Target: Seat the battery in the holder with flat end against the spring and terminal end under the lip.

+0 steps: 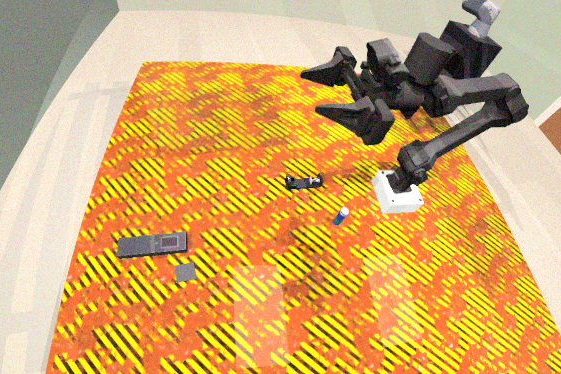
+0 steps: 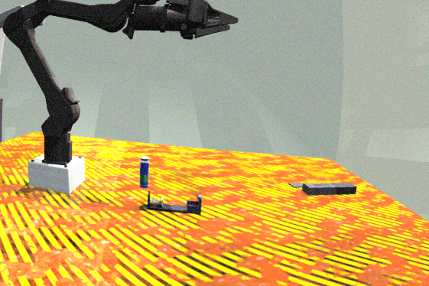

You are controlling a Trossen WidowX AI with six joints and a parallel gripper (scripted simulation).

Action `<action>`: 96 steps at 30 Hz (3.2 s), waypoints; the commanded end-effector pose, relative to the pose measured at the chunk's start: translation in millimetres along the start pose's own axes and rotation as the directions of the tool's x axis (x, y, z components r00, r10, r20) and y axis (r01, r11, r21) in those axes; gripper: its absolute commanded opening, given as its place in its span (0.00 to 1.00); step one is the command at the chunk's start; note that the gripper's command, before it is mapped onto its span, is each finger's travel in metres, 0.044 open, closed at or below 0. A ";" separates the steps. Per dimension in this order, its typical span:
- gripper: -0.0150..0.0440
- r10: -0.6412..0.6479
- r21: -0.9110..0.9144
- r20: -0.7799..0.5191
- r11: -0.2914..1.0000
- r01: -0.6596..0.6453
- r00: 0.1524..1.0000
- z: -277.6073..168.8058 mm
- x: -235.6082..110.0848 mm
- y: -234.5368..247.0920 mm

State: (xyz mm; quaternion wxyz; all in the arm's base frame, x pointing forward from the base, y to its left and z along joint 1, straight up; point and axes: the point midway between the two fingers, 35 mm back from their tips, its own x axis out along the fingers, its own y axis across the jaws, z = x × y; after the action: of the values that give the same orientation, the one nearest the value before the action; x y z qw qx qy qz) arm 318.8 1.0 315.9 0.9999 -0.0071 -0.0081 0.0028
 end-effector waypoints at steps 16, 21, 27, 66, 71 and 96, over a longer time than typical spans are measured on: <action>0.25 0.128 0.151 -0.958 0.986 0.071 0.256 -192.3 -70.5 104.9; 0.25 0.029 0.029 -1.000 0.994 0.109 0.002 -204.6 -110.8 110.0; 0.25 0.029 0.029 -1.000 0.994 0.109 0.002 -204.6 -110.8 110.0; 0.25 0.027 0.027 -1.000 0.994 0.109 0.002 -285.4 -111.4 83.0; 0.25 0.026 0.026 -1.000 0.994 0.109 0.002 -285.7 -112.3 74.6; 0.25 0.023 0.022 -1.000 0.994 0.110 0.000 -227.2 -114.4 47.1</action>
State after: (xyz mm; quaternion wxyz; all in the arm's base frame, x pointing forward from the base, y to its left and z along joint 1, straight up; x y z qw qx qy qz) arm 206.7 45.9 60.0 0.7034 0.0395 0.7087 -0.0379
